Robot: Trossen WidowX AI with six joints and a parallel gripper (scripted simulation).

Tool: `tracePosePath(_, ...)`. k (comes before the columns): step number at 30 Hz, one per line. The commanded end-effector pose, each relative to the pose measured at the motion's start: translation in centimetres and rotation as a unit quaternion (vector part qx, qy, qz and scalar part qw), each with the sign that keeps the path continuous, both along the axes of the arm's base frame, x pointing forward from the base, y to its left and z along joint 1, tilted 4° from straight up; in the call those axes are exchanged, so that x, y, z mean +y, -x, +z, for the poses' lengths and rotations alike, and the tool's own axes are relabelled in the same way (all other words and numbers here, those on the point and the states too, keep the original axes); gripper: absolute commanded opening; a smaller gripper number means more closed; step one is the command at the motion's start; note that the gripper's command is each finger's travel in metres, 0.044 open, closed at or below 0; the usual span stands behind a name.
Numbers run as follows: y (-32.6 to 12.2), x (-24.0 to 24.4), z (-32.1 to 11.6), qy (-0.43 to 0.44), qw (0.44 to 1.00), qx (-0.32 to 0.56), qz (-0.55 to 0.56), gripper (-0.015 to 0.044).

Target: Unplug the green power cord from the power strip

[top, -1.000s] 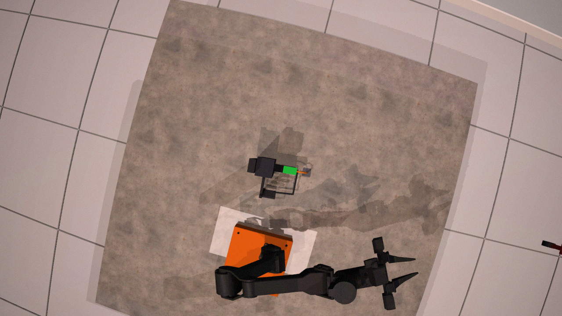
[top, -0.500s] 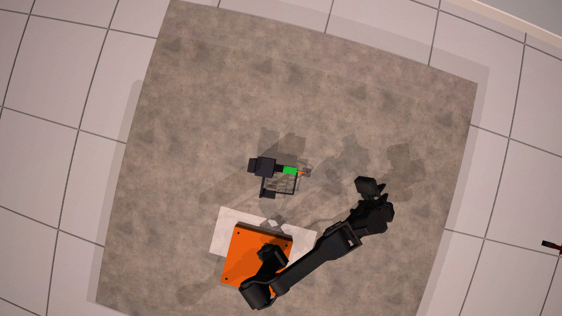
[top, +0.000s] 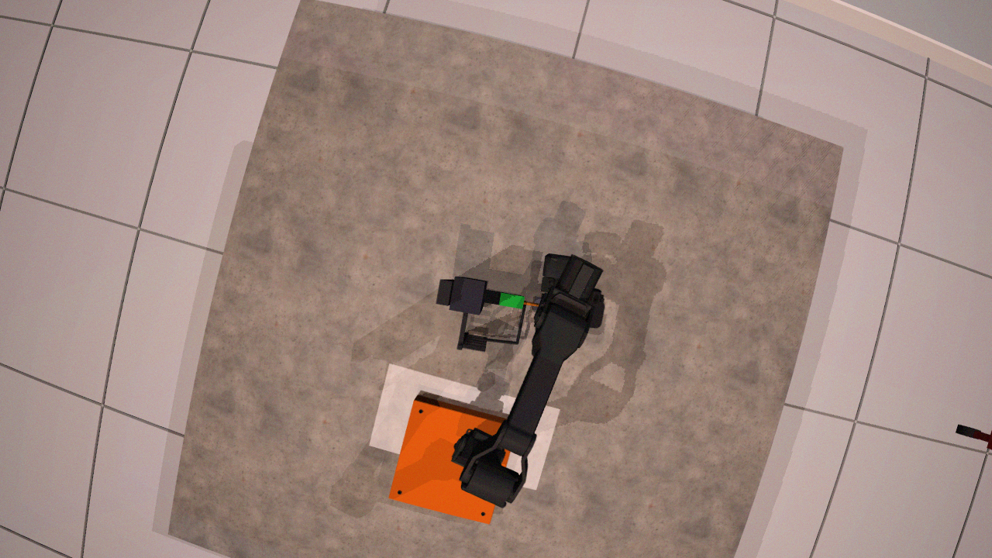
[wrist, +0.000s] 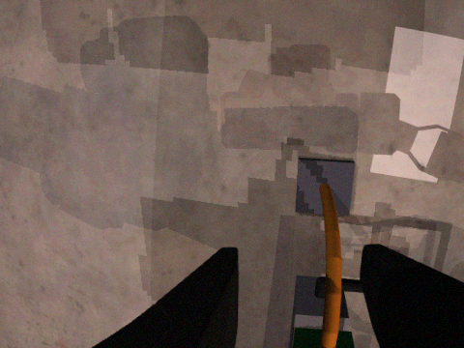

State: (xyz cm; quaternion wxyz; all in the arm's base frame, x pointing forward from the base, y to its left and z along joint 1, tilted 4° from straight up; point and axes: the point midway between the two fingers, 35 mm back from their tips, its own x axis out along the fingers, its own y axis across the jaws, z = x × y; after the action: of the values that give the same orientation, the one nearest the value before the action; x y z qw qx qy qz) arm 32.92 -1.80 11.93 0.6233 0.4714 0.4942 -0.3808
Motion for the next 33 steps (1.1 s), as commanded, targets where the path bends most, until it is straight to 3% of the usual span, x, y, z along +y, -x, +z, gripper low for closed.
tracePosePath(1,1.5,2.3,-1.0,0.000,0.998,0.066,-0.022,0.0160)
tracePosePath(33,2.3,6.0,-1.2,-0.002,0.998,0.066,-0.022,0.0160)
